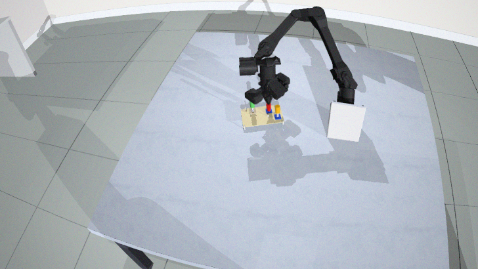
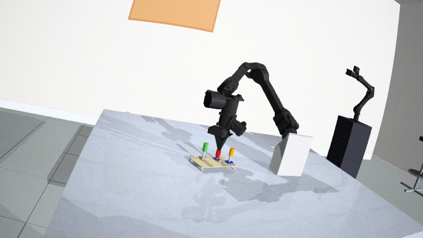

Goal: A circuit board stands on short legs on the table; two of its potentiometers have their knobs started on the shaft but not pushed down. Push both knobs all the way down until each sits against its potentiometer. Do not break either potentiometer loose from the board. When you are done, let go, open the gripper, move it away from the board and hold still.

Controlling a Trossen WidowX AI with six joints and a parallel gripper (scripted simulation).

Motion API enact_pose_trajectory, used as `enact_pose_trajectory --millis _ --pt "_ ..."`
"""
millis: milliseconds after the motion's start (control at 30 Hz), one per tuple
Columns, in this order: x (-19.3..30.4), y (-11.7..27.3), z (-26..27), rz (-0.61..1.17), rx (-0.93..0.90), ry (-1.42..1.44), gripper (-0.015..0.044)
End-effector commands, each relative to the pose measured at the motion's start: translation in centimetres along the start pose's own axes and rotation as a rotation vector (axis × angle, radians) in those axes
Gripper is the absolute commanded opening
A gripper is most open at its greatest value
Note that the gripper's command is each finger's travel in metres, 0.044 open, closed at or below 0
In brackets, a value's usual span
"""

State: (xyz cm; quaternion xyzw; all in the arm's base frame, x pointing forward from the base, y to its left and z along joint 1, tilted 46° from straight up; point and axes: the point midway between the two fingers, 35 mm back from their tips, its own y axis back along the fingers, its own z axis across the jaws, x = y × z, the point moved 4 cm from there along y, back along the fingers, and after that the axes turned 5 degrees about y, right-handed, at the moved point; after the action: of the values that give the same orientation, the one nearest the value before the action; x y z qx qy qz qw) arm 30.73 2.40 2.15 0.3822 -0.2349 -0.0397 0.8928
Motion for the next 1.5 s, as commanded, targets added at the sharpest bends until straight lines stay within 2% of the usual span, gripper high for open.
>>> enact_pose_trajectory --millis 0,567,833,1100,1467 --pt "0.3 -0.6 0.0 -0.013 -0.013 -0.025 0.0000" --pt "0.3 2.0 0.0 -0.014 -0.013 -0.025 0.0000" --pt "0.3 1.5 0.0 -0.009 -0.014 -0.019 0.0210" --pt "0.8 2.5 -0.2 -0.002 0.020 -0.207 0.0000" --pt "1.7 3.4 -1.2 -0.007 0.014 -0.587 0.0000"
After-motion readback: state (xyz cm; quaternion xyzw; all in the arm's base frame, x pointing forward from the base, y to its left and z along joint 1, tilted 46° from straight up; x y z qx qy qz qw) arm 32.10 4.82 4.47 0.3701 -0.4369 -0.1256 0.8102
